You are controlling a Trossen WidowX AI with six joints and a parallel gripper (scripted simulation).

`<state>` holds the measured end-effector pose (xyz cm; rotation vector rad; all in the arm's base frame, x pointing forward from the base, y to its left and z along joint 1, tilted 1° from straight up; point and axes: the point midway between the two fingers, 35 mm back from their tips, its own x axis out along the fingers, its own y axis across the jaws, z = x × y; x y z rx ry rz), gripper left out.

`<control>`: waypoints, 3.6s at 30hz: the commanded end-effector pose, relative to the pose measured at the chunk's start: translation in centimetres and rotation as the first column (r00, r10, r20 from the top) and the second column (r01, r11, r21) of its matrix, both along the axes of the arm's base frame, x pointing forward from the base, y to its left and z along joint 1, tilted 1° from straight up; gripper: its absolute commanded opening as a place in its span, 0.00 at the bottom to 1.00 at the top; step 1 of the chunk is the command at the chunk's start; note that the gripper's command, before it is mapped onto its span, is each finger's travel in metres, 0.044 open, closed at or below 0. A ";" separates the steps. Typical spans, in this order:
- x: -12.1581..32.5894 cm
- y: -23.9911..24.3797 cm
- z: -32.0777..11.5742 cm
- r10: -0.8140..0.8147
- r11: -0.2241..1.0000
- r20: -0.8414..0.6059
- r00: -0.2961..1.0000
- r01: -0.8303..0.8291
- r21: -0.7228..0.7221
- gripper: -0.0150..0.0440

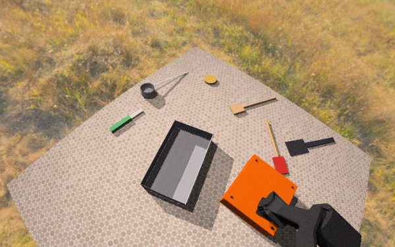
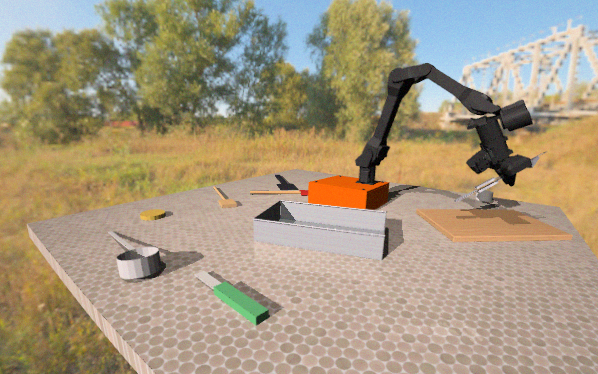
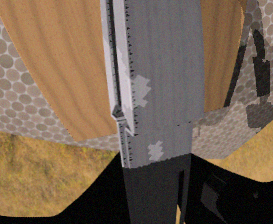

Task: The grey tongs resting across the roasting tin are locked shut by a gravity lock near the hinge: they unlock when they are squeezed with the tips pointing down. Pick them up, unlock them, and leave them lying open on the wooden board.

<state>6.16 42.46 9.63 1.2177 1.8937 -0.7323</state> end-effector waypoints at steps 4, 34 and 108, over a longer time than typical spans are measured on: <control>0.4 -0.3 1.8 -0.002 0.986 -0.080 0.997 0.015 0.164 0.00; 0.4 -4.8 6.8 0.147 0.808 -0.188 0.971 -0.008 0.590 0.00; -0.1 0.0 0.3 0.000 1.000 -0.001 1.000 0.000 0.003 0.00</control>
